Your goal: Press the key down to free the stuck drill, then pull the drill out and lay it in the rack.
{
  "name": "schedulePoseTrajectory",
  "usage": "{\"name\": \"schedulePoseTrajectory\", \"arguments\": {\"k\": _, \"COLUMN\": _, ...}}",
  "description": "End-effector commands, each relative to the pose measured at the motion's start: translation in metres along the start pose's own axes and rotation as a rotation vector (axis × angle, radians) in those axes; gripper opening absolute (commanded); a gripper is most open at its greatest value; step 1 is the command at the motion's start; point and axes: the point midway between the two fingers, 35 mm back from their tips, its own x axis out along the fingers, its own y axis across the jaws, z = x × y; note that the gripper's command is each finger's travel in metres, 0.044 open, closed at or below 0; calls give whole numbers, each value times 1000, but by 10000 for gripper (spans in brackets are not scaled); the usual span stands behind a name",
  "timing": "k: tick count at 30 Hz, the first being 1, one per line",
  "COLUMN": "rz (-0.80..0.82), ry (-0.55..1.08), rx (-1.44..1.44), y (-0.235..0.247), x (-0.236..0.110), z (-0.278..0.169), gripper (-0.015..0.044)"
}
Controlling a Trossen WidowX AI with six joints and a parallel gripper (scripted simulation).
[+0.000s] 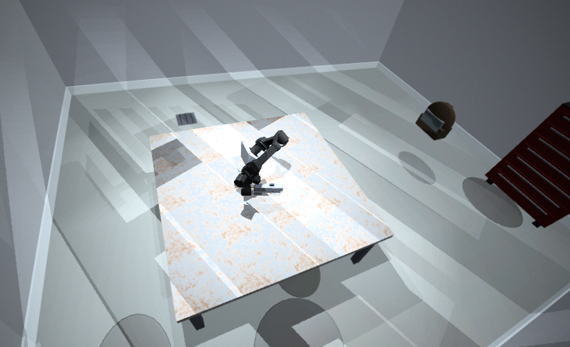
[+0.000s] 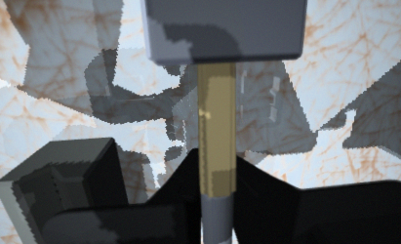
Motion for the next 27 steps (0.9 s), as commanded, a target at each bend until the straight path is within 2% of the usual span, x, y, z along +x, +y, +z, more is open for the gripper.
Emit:
{"name": "schedulePoseTrajectory", "arguments": {"k": 1, "rz": -2, "ry": 3, "rx": -5, "y": 0, "x": -2, "z": 1, "gripper": 0}}
{"name": "schedulePoseTrajectory", "arguments": {"k": 27, "rz": -2, "ry": 4, "rx": -5, "y": 0, "x": 0, "z": -13, "gripper": 0}}
